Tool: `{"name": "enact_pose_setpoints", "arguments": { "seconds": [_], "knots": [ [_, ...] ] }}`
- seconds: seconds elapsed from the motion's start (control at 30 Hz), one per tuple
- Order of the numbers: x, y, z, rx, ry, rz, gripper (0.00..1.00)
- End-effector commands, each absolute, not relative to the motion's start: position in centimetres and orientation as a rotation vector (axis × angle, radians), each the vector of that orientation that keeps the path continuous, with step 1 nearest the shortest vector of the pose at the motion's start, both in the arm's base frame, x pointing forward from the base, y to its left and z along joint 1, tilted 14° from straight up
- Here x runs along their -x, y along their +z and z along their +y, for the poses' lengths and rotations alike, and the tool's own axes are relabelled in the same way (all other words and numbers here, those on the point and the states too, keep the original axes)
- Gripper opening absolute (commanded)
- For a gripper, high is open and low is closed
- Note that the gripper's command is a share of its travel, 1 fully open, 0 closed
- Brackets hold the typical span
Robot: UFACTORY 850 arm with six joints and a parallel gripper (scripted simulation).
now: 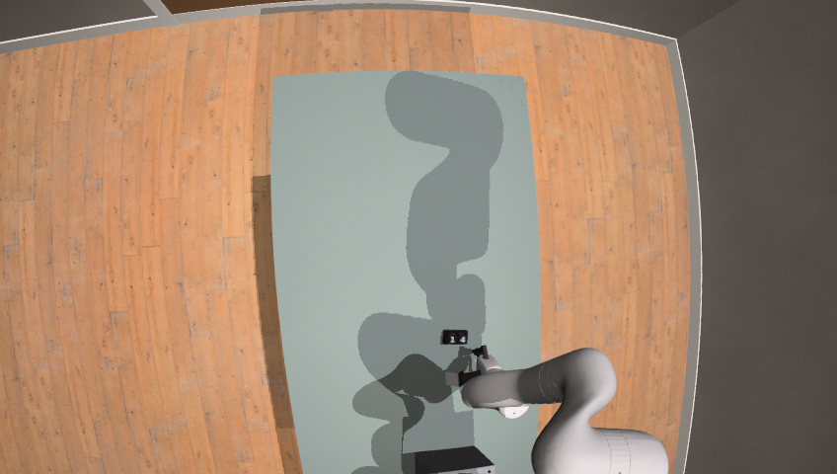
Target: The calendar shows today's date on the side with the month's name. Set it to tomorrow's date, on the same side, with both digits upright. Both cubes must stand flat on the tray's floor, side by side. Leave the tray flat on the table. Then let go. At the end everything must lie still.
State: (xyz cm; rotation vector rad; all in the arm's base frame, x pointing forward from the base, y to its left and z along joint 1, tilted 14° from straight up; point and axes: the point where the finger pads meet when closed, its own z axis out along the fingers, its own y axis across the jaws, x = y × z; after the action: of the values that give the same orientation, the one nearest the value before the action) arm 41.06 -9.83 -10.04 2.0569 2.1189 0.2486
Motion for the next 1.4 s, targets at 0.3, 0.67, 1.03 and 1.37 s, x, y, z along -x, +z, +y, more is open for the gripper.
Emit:
{"name": "enact_pose_setpoints", "arguments": {
  "seconds": [0.3, 0.67, 1.03, 1.37],
  "knots": [
    [-41.1, -10.0, -9.8, -2.056, 0.249, 2.118, 1.0],
    [-41.1, -10.0, -9.8, -2.056, 0.249, 2.118, 1.0],
    [-41.1, -10.0, -9.8, -2.056, 0.249, 2.118, 1.0],
    [-40.7, -8.4, -9.8, -2.056, 0.249, 2.118, 1.0]
  ]
}}
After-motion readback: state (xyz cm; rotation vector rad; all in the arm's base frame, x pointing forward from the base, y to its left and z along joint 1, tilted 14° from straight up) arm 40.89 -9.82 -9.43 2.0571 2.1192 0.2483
